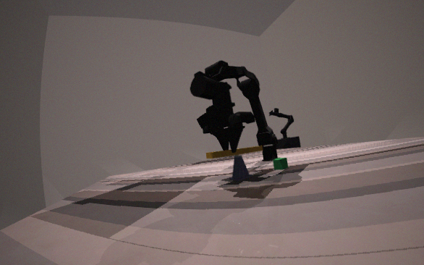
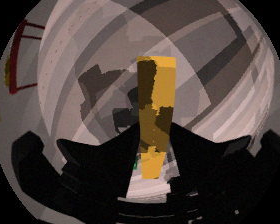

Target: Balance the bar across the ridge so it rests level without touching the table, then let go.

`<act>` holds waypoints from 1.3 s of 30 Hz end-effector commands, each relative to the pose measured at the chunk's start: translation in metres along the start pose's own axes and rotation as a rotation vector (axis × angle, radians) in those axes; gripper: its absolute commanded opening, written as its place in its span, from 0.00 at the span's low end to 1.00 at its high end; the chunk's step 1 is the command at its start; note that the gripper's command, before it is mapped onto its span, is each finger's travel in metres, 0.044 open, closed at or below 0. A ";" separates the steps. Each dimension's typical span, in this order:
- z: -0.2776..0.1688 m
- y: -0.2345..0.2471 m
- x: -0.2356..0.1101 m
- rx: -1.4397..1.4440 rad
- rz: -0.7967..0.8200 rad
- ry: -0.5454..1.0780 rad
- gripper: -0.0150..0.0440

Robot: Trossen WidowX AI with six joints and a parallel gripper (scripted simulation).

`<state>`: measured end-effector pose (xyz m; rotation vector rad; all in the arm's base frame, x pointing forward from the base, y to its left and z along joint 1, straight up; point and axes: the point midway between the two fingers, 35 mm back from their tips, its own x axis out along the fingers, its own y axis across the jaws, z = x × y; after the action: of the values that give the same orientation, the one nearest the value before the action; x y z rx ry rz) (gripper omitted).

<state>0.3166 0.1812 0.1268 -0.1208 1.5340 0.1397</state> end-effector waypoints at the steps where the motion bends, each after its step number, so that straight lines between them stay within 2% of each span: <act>1: 0.000 0.000 0.001 0.001 0.003 0.001 0.25; 39: 0.000 0.000 0.004 0.001 0.003 0.001 0.25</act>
<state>0.3166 0.1812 0.1237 -0.1206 1.5336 0.1399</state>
